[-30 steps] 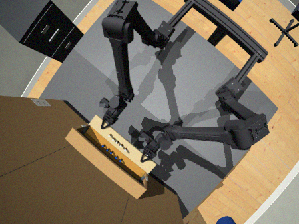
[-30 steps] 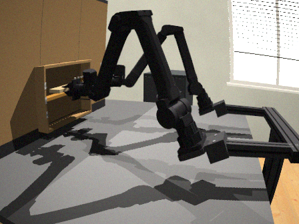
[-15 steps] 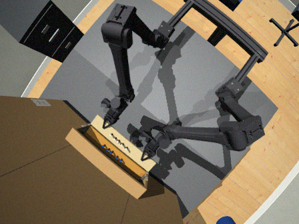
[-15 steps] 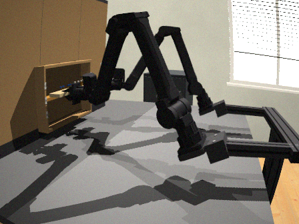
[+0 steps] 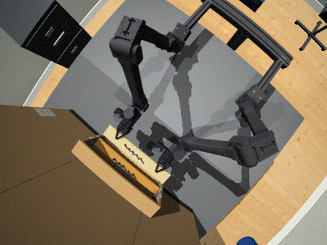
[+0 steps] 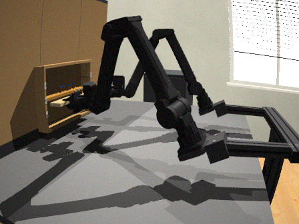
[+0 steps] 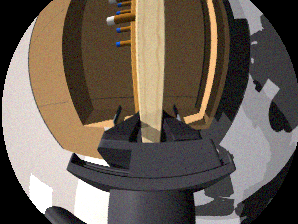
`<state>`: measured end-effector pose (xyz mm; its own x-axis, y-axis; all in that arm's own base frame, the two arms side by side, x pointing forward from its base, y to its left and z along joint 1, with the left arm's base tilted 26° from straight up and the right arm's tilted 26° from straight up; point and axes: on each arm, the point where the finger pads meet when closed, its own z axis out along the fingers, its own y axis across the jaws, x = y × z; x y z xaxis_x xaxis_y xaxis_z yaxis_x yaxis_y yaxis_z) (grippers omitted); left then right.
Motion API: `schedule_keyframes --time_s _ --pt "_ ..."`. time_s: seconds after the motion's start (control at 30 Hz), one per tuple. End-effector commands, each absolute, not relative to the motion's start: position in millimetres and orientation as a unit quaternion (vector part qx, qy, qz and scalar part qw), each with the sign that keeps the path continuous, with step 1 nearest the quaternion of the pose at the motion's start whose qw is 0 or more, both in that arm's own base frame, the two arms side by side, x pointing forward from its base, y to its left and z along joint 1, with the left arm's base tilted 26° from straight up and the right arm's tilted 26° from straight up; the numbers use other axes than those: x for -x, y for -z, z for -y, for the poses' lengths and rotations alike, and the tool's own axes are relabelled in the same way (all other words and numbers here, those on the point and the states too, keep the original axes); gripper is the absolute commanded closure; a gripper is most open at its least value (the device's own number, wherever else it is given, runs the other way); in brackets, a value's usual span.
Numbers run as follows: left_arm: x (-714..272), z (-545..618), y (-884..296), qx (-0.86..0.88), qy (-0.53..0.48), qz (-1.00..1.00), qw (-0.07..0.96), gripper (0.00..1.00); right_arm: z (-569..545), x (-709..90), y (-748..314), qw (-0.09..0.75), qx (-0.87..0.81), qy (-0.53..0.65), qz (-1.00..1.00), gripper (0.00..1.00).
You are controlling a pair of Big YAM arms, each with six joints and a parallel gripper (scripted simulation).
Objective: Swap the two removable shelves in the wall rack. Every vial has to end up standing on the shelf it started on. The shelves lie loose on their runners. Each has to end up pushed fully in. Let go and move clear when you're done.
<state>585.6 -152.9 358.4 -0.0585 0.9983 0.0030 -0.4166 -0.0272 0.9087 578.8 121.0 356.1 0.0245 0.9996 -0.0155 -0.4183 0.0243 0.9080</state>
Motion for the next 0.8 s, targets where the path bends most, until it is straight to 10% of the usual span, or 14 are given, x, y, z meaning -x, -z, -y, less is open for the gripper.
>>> schedule_keyframes --time_s 0.0,0.77 --pt "-589.6 158.9 -368.1 -0.353 -0.619 -0.372 0.595 0.88 -117.1 -581.4 -363.2 0.613 -0.370 -0.599 -0.358 0.88" --pt "-617.0 157.6 -348.3 -0.345 -0.621 -0.367 0.600 0.88 -116.1 -609.2 -343.6 0.616 -0.363 -0.604 -0.352 0.88"
